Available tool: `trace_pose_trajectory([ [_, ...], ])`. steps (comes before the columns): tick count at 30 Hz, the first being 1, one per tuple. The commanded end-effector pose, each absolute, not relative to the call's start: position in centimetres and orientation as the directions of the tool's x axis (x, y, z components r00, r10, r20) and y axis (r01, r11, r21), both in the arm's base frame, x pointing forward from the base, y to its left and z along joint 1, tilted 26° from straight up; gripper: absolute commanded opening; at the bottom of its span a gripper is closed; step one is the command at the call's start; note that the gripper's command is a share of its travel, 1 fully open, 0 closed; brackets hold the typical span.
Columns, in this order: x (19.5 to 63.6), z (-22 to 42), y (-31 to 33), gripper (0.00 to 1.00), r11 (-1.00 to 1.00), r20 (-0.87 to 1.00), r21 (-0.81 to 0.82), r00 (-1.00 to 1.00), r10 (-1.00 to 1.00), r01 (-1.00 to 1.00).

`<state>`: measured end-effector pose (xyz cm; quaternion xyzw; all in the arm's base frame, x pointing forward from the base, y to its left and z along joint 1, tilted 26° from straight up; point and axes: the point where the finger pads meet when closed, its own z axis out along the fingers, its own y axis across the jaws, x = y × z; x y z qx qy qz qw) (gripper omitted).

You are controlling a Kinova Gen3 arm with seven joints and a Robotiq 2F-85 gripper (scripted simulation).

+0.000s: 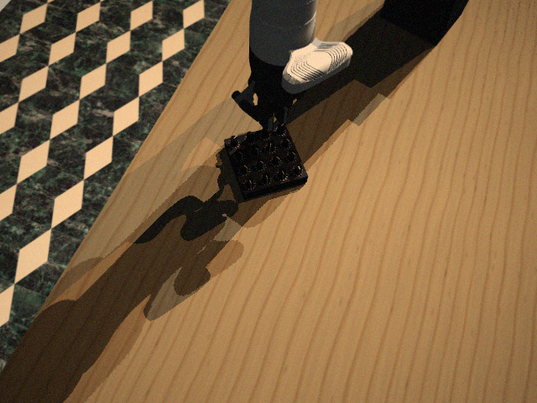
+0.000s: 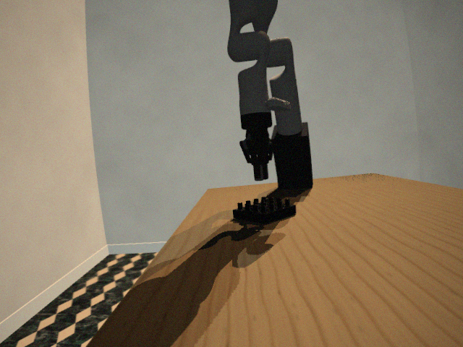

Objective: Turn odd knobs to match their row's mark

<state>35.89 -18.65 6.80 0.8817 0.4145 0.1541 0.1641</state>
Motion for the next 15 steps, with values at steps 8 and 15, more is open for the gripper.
trace_pose_trajectory([
  [8, 36.04, 6.81, -18.61, 0.19, -0.612, 0.144, 0.419, 0.616, 0.774, 0.671],
  [15, 36.2, 6.5, -18.67, 0.19, -0.612, 0.144, 0.419, 0.616, 0.774, 0.671],
])
